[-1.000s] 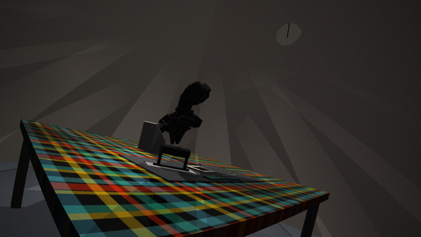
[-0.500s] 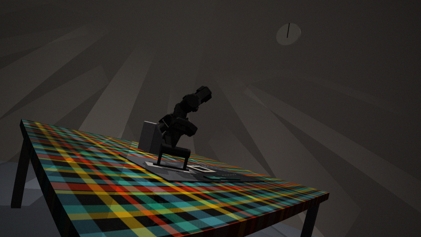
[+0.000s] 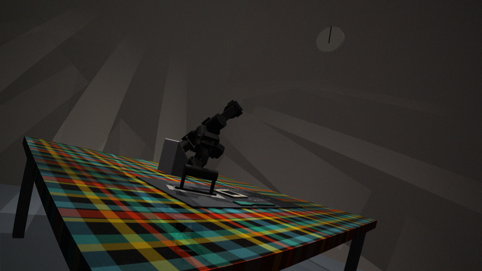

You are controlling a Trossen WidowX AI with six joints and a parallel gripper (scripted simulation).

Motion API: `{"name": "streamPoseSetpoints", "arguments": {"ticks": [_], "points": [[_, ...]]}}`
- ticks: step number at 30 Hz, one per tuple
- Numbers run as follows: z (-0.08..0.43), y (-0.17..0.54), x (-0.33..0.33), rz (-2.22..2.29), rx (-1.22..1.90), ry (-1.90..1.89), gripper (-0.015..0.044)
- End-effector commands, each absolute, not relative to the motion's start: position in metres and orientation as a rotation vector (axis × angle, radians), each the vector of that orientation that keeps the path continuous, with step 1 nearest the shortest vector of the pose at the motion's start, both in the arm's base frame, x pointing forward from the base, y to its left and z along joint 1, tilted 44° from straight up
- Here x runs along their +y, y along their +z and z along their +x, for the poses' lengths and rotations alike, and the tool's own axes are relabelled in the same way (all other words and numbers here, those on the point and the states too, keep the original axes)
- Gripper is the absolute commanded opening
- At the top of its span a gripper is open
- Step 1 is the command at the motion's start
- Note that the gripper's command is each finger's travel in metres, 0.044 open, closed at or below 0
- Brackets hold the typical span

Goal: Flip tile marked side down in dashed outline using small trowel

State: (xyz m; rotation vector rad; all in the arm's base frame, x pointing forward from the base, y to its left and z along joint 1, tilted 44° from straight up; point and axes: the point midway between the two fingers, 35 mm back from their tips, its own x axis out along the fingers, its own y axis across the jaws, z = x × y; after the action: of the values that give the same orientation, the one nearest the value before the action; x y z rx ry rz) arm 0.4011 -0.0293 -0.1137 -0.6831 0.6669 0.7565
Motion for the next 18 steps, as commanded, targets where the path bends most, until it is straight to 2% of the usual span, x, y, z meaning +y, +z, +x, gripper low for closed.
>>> {"name": "streamPoseSetpoints", "arguments": {"ticks": [1, 18], "points": [[0.381, -0.093, -0.015, -0.685, 0.574, 0.658, 0.03], [0.393, -0.103, -0.01, -0.687, 0.57, 0.66, 0.03]]}}
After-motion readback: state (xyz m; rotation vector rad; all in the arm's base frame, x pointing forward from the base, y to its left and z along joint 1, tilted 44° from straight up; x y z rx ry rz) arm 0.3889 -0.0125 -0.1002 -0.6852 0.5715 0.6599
